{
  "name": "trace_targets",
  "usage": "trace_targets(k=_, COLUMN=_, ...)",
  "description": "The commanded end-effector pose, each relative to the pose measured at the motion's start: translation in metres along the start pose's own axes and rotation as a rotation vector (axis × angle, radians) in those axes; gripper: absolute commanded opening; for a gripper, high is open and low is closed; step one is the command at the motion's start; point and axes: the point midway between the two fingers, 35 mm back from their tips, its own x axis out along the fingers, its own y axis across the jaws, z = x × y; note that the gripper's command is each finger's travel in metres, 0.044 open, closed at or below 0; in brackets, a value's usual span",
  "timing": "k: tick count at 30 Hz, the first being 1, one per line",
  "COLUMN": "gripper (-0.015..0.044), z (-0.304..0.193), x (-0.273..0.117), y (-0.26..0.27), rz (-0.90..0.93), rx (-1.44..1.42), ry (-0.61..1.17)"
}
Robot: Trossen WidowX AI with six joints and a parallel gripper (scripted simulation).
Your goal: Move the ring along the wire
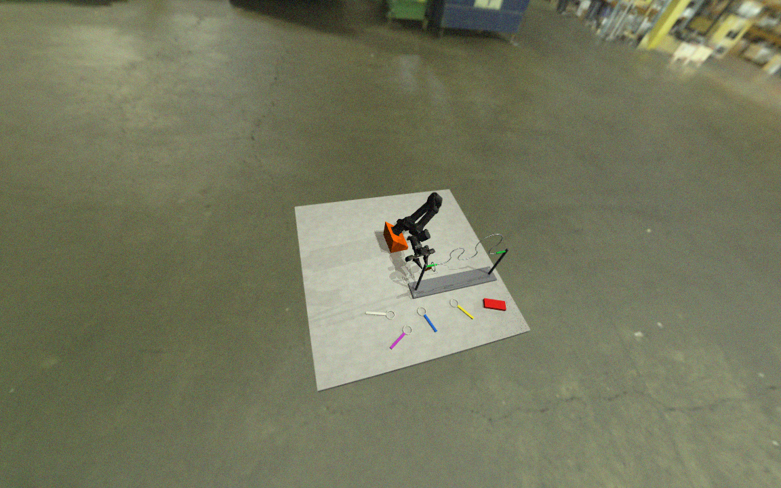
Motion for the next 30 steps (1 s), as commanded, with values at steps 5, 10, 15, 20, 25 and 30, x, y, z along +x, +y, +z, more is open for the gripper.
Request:
trace_targets(k=5, gripper=0.0160, z=-0.002, x=0.000, y=0.000, rz=0.003, rx=-0.001, ry=0.006)
trace_targets(k=10, gripper=0.0239, z=0.001, x=-0.011, y=0.000, rz=-0.001, rx=0.000, ry=0.001)
trace_targets(k=15, gripper=0.0370, z=0.000, x=-0.046, y=0.000, rz=-0.002, rx=0.000, ry=0.002)
trace_targets(k=20, gripper=0.0440, z=-0.001, x=-0.050, y=0.000, rz=-0.002, rx=0.000, ry=0.002)
trace_targets(k=25, gripper=0.0440, z=-0.001, x=-0.050, y=0.000, rz=-0.002, rx=0.000, ry=0.002)
trace_targets(k=30, gripper=0.0440, z=-0.001, x=-0.050, y=0.000, rz=-0.002, rx=0.000, ry=0.002)
